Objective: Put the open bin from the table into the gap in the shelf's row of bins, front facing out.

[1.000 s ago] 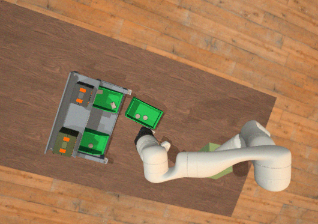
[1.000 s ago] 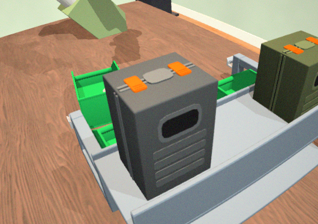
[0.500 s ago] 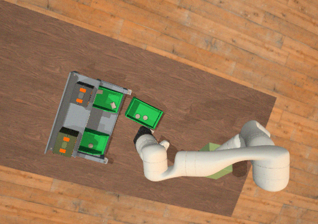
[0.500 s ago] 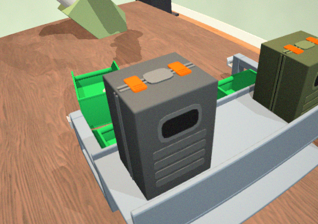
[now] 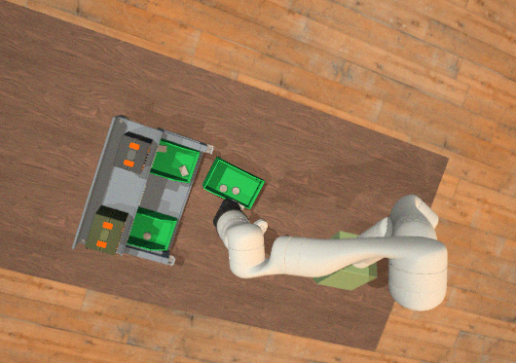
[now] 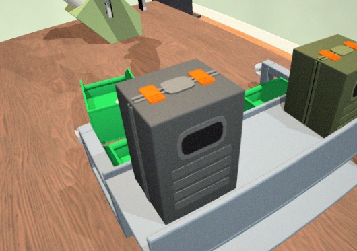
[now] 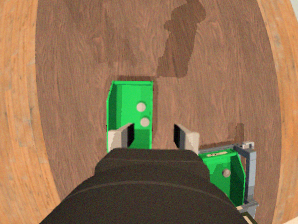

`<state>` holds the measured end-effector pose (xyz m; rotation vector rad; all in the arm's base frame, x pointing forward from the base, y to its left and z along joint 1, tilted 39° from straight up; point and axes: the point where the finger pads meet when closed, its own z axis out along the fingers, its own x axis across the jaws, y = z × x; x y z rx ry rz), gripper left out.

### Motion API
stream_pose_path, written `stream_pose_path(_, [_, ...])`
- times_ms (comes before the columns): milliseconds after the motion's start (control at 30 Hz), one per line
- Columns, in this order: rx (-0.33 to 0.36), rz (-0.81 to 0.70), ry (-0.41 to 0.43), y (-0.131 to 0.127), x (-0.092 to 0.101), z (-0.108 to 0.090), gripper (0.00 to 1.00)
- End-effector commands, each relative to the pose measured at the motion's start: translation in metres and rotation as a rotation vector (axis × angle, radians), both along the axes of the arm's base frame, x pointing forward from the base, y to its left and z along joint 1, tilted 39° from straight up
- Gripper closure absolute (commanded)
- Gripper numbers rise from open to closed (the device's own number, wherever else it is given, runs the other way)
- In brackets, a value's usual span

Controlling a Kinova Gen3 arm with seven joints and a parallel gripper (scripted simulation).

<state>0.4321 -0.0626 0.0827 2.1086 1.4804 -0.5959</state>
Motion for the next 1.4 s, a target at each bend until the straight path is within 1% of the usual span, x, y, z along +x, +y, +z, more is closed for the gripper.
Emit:
stream_pose_path(0, [-0.011, -0.017, 0.015, -0.017, -0.007, -0.014, 0.00])
stream_pose_path(67, [-0.011, -0.017, 0.015, -0.022, -0.008, -0.021, 0.00])
stream_pose_path(133, [-0.011, -0.017, 0.015, -0.022, -0.008, -0.021, 0.00])
stream_pose_path(267, [-0.011, -0.017, 0.015, -0.029, -0.009, -0.029, 0.00])
stream_pose_path(500, [-0.011, -0.017, 0.015, -0.031, -0.009, -0.032, 0.00])
stream_pose_path(533, [-0.011, -0.017, 0.015, -0.031, -0.009, -0.032, 1.00])
stream_pose_path(1367, [-0.011, -0.017, 0.015, -0.031, -0.009, -0.032, 1.00])
